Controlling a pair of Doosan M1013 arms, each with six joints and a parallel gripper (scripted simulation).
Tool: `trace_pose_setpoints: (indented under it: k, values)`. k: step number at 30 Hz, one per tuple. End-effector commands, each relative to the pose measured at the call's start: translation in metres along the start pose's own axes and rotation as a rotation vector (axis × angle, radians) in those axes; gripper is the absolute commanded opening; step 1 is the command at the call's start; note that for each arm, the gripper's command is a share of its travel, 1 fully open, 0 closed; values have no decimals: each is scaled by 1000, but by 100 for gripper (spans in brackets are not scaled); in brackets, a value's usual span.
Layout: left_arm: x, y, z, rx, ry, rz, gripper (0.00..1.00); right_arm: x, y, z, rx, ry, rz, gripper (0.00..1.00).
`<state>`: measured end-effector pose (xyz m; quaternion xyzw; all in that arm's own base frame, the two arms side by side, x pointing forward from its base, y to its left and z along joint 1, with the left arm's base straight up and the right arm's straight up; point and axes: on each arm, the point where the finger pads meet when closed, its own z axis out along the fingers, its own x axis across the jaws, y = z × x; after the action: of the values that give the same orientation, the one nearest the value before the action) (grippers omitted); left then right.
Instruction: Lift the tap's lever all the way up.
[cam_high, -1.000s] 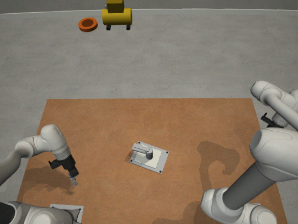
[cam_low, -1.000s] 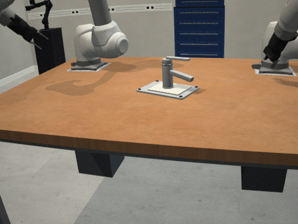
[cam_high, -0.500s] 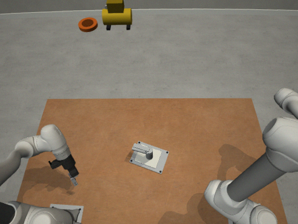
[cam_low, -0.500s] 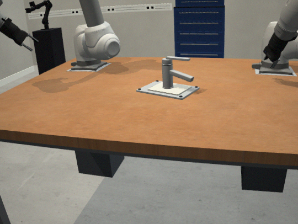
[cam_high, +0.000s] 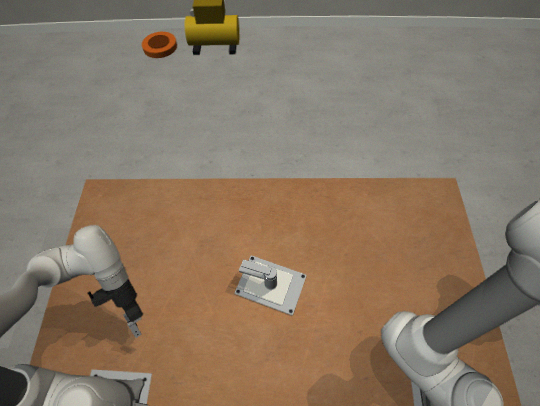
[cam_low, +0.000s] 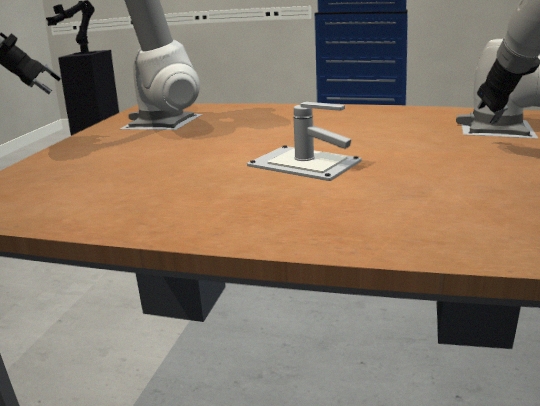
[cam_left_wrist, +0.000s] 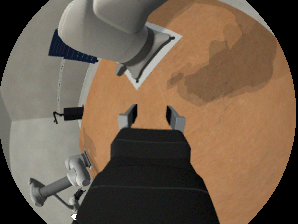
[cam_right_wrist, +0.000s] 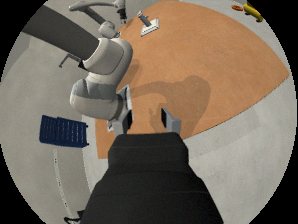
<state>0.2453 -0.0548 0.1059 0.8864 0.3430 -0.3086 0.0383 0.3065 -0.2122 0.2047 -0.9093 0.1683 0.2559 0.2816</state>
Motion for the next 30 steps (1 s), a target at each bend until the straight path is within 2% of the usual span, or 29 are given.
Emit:
trace_pose_setpoints:
  k: [1,3,5,20,30]
  values:
    - [0,0,0,0,1,0,100,-15,34,-2,37,30,-75,100]
    - [0,0,0,0,1,0,100,-22,49,-2,51,45,-107,100]
    - [0,0,0,0,1,0,100,-22,49,-2,51,45,-107,100]
    - [0,0,0,0,1,0,100,-82,139,15,125,160,-324,100]
    - [0,0,0,0,1,0,100,-111,172,29,145,217,-418,100]
